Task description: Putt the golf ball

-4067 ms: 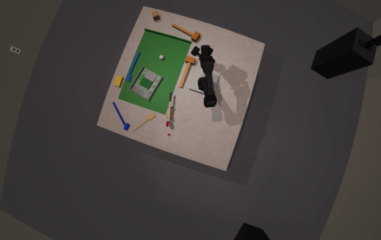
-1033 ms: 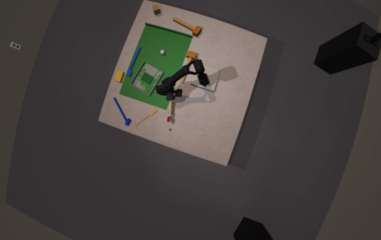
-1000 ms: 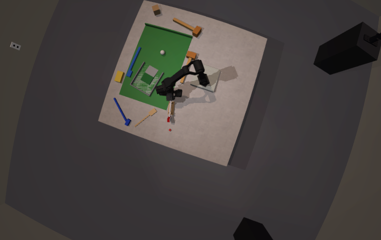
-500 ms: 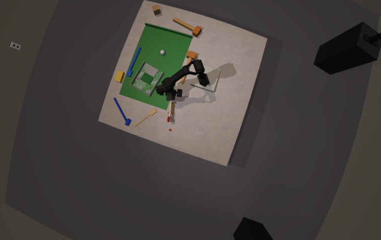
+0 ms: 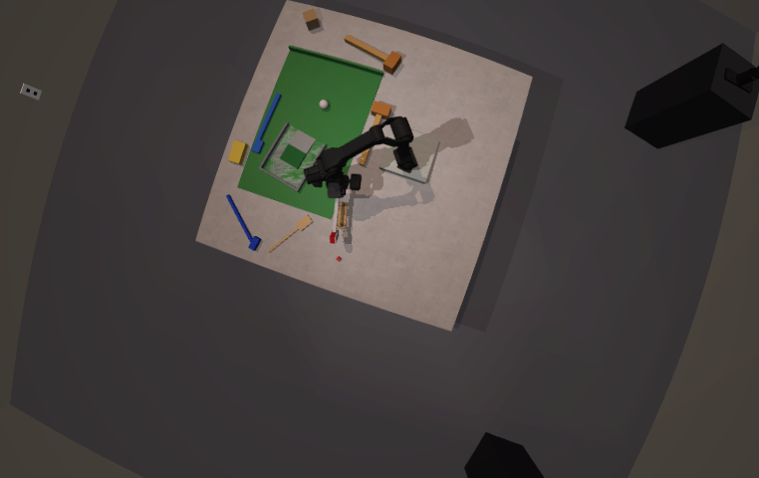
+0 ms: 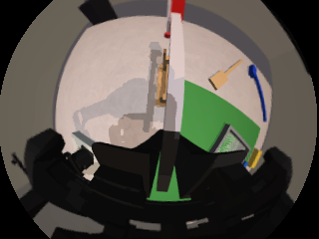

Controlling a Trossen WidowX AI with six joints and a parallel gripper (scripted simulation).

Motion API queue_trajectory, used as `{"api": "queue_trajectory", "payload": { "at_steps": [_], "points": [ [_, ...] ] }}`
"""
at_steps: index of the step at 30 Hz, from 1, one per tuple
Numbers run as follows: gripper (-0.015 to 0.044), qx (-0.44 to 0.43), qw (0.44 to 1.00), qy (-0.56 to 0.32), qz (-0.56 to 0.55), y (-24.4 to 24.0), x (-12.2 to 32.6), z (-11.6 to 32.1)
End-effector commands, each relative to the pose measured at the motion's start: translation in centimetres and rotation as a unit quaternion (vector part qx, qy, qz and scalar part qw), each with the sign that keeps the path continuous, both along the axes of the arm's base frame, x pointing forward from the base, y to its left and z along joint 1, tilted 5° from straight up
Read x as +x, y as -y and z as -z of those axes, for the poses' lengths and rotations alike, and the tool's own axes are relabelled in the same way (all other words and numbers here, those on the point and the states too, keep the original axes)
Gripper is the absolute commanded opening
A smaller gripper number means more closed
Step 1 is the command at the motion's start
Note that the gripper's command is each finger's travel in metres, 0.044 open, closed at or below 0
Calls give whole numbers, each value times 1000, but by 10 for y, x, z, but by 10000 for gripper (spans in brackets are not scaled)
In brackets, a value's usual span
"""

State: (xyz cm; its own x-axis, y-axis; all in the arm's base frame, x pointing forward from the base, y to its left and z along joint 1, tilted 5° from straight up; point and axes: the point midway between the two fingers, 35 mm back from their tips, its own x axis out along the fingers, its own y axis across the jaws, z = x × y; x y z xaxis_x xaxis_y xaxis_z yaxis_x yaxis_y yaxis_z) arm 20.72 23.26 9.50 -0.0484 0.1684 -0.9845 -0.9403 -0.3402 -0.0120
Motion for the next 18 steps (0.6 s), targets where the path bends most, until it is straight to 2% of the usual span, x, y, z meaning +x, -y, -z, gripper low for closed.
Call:
{"api": "queue_trajectory", "payload": {
  "at_steps": [1,7,18],
  "points": [
    [0,8,1000,4,0,-3,-3,-29],
    [0,2,1000,3,9,2,0,-24],
    [0,-11,986,5,168,49,40,-32]
  ]
}}
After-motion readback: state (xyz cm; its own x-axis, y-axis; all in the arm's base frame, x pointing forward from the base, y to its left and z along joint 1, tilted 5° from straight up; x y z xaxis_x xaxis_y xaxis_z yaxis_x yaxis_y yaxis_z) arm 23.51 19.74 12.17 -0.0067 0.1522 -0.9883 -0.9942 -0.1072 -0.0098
